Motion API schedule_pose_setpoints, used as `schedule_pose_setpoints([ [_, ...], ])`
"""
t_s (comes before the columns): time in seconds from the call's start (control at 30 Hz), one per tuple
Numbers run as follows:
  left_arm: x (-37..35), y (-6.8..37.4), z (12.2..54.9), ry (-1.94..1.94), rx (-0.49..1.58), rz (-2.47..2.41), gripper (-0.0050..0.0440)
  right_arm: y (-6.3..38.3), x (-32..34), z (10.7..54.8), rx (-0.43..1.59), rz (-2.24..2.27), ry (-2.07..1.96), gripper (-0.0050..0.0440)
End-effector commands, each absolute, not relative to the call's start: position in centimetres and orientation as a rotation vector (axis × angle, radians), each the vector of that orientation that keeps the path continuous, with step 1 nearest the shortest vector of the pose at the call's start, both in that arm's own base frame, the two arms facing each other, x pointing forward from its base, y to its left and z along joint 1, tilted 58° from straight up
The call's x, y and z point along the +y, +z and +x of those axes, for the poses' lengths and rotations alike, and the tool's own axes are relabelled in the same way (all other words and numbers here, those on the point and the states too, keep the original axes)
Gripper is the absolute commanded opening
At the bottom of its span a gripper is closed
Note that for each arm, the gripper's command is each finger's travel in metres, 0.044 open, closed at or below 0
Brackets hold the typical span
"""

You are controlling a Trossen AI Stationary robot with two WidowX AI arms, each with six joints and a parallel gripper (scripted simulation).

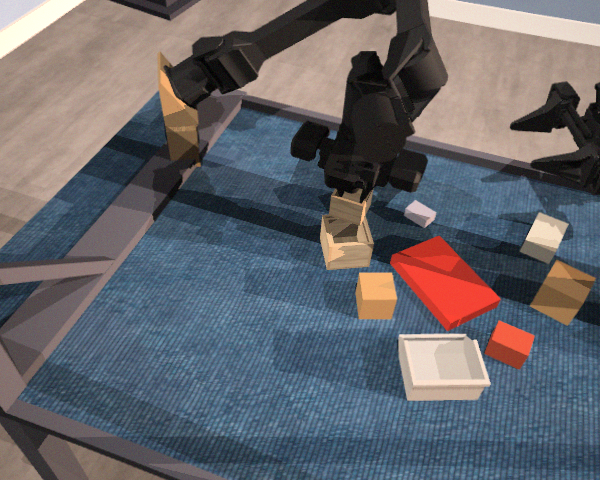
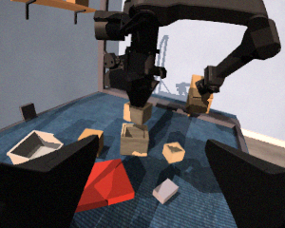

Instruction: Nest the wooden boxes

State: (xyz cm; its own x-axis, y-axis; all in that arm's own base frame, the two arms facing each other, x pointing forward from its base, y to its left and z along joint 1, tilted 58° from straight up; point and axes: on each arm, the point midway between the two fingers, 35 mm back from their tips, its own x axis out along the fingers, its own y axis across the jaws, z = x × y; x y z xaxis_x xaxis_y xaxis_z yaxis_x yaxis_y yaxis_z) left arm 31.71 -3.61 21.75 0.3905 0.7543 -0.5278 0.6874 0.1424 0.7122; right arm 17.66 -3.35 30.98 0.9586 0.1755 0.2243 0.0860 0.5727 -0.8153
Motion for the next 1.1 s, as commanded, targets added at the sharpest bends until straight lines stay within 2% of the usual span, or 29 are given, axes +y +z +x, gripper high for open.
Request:
schedule_pose_setpoints([
  [0.0, -3.76, 22.06, 31.85, -0.005, 1.329, 1.669, 0.0216, 30.95, -3.35, 17.63, -0.295, -0.961, 0.055, 0.04],
  [1.07, -3.77, 22.05, 31.84, -0.706, 1.419, 2.404, 0.0216, 30.95, -3.35, 17.63, -0.295, -0.961, 0.055, 0.04],
])
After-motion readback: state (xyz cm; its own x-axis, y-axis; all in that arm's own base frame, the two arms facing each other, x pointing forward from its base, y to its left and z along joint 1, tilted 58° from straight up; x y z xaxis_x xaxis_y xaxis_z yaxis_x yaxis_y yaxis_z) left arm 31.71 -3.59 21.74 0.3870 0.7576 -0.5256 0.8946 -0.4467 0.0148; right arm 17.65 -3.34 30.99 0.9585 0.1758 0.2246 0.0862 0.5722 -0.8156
